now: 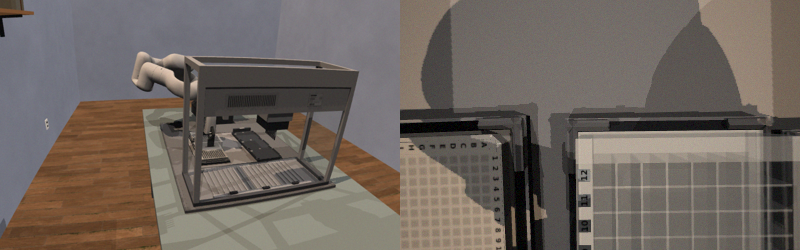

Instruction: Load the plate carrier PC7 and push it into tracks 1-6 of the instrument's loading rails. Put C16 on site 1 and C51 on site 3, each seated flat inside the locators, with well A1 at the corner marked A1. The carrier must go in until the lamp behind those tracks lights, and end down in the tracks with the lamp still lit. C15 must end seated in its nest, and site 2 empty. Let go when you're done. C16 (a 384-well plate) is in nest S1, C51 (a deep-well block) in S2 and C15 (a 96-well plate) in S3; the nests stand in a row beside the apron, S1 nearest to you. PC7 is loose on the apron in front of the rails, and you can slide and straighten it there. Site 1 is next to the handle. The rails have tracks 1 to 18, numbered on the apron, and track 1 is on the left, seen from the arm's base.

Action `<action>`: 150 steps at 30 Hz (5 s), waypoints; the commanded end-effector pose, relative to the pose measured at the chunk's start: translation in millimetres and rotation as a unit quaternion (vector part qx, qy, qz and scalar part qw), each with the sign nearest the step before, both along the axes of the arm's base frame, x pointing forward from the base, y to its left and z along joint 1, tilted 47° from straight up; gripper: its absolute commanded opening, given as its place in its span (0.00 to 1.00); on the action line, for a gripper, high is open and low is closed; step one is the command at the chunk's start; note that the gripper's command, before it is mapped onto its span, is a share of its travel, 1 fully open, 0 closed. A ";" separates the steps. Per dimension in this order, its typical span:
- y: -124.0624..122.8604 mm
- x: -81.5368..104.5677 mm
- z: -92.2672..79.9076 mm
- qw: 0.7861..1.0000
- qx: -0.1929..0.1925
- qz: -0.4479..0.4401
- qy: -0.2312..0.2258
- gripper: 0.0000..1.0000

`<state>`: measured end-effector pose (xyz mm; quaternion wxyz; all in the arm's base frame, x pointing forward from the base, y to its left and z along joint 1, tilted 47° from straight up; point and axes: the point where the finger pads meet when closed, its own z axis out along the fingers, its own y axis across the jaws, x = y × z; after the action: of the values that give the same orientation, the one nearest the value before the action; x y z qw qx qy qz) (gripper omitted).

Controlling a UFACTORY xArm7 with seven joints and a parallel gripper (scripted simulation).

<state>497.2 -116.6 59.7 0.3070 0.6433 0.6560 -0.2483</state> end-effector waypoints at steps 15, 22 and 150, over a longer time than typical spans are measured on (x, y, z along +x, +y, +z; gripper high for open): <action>2.1 1.0 1.2 1.000 0.000 0.002 -0.001 0.00; 2.0 0.9 1.2 1.000 0.000 0.002 -0.001 0.00; 70.5 -7.2 66.7 1.000 0.001 0.002 -0.001 0.00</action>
<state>489.8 -50.5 122.6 0.3071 0.6432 0.6561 -0.2480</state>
